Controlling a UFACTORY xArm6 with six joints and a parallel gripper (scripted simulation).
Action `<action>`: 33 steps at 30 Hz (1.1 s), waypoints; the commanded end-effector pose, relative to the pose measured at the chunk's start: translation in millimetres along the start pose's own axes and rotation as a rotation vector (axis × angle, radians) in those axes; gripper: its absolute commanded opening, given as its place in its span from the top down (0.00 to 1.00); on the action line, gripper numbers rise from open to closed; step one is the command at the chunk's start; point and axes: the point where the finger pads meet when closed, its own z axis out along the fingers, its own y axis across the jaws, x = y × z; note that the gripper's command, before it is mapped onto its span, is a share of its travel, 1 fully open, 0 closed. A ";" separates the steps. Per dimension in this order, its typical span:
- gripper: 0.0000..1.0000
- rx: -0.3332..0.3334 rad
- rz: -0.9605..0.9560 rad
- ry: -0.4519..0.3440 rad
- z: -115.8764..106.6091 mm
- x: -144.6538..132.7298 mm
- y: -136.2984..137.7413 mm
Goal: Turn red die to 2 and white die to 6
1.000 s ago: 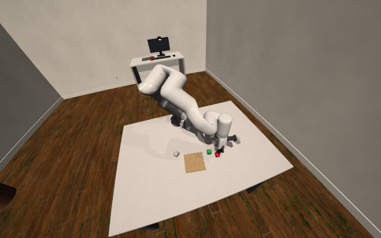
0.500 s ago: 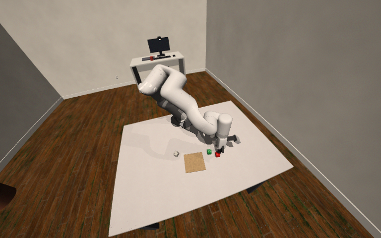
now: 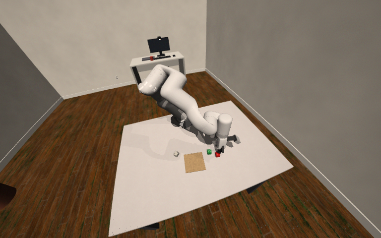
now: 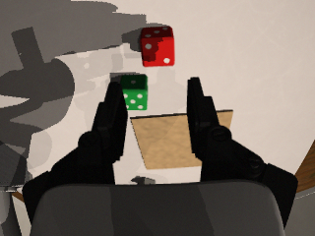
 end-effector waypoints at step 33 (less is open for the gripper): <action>0.53 -0.002 0.001 0.003 28.6 0.8 1.5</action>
